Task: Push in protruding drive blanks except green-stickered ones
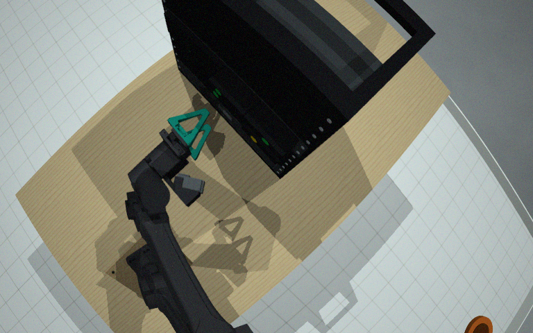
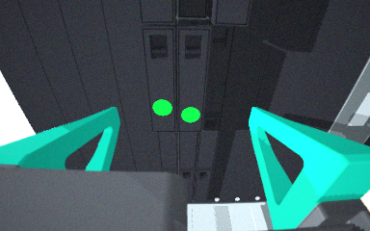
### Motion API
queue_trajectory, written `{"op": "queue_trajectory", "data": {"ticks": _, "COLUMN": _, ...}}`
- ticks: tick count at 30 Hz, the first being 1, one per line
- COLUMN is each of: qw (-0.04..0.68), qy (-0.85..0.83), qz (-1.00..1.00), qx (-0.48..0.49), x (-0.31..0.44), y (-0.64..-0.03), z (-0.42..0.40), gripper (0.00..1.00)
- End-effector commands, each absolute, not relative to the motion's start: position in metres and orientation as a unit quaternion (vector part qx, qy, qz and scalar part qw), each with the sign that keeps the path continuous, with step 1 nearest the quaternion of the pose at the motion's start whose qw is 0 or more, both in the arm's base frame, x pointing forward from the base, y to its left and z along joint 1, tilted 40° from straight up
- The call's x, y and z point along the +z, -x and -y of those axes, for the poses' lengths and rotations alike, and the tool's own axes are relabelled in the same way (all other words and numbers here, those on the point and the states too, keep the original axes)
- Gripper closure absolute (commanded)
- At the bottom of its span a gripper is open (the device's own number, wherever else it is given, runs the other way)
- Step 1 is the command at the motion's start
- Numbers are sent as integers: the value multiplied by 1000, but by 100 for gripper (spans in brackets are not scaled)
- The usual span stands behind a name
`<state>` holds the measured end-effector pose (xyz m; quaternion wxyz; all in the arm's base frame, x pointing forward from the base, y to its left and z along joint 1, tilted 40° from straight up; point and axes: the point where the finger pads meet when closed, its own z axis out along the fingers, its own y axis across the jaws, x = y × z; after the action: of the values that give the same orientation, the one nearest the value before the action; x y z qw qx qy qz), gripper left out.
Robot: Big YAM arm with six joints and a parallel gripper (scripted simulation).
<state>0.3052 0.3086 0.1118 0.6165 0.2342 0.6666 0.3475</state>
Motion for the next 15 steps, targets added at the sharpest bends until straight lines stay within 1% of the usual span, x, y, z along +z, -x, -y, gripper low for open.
{"op": "queue_trajectory", "data": {"ticks": 1, "qw": 615, "qy": -243, "qz": -662, "qx": 353, "x": 124, "y": -309, "z": -301, "gripper": 0}}
{"op": "queue_trajectory", "data": {"ticks": 15, "qw": 615, "qy": -242, "qz": -663, "qx": 352, "x": 171, "y": -306, "z": -229, "gripper": 0}}
